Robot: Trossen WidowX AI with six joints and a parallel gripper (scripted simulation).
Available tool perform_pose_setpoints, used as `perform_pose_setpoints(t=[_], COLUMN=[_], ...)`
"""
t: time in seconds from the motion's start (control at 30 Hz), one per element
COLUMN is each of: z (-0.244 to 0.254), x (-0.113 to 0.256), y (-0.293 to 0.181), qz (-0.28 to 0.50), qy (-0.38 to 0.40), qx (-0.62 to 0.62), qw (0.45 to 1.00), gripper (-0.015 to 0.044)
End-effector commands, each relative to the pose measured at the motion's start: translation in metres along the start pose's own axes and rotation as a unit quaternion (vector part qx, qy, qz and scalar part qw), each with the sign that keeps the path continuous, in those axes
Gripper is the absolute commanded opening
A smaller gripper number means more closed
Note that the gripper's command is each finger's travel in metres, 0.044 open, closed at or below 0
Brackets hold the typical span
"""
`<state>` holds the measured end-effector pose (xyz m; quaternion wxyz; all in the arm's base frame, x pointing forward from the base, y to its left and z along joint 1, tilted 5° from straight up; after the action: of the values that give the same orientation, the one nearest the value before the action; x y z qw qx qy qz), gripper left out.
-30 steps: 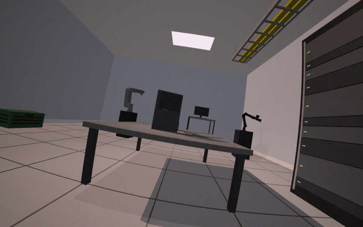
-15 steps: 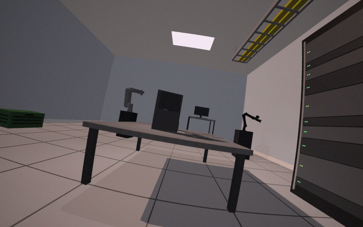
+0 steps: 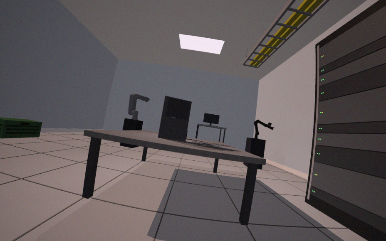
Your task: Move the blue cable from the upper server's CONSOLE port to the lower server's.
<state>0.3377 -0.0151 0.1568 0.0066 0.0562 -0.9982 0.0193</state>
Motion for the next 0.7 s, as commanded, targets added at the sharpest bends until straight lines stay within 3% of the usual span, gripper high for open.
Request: perform_pose_setpoints(t=[0.0, 0.67], z=[-0.0030, -0.0029], x=[-0.0020, -0.0059], y=[-0.0002, 0.0010], qz=[0.002, 0.002], qy=[-0.007, -0.007], qx=[-0.001, -0.001], qw=[1.000, 1.000], gripper=[0.0000, 0.0000])
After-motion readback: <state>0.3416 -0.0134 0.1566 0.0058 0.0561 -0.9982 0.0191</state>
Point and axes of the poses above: the point midway between the two fingers, 35 mm back from their tips, its own x axis back along the fingers, its own z axis across the jaws, y = z × x, the point moved 6 cm from there along x, back along the fingers, and after that the axes turned 2 degrees about -x, right-handed, at the moved point
